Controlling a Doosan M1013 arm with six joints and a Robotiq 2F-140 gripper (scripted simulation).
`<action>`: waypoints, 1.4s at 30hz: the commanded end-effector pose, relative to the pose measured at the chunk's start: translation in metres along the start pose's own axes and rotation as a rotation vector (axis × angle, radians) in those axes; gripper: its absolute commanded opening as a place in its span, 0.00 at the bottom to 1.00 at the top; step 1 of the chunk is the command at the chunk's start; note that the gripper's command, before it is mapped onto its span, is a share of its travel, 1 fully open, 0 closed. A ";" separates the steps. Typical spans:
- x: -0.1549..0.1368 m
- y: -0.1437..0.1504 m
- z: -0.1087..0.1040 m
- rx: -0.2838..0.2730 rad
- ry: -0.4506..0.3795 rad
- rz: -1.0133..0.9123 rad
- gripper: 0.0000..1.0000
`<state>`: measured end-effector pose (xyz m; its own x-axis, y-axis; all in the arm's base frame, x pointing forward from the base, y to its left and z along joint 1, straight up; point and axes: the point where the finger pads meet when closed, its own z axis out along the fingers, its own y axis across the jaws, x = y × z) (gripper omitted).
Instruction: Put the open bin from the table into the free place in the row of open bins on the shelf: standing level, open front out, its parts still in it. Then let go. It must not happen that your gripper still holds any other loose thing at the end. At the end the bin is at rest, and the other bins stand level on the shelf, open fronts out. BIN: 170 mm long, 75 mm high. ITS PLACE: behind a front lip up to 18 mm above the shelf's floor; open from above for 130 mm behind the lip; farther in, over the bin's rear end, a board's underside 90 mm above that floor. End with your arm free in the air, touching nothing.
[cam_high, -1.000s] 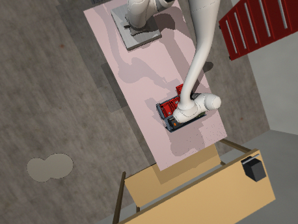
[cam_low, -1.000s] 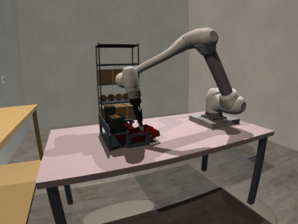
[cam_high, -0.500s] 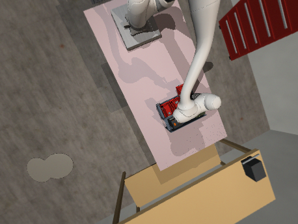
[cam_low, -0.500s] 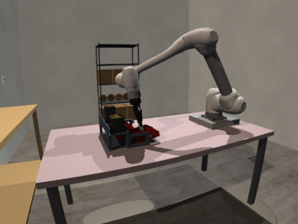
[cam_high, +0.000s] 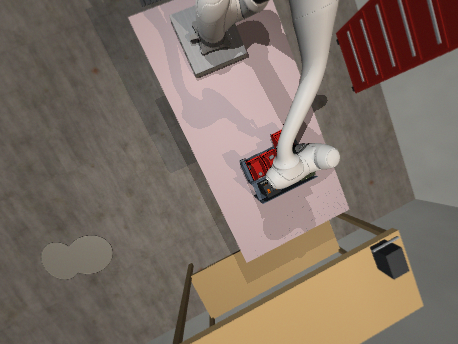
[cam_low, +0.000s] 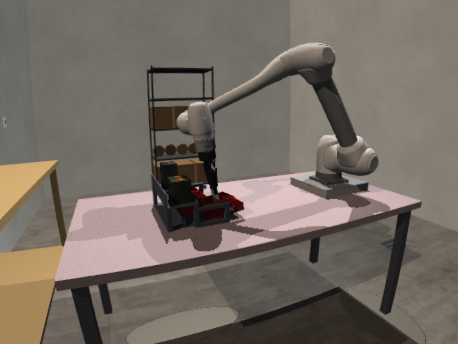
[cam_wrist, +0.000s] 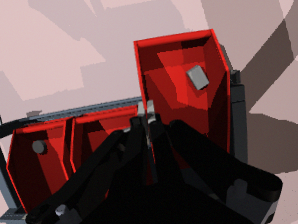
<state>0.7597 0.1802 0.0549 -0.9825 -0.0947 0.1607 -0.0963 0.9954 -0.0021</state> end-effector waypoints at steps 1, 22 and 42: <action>-0.002 0.000 0.000 0.000 -0.004 0.000 0.00; -0.010 0.000 0.000 0.000 -0.023 0.000 0.00; -0.010 0.000 0.000 0.000 -0.024 0.000 0.00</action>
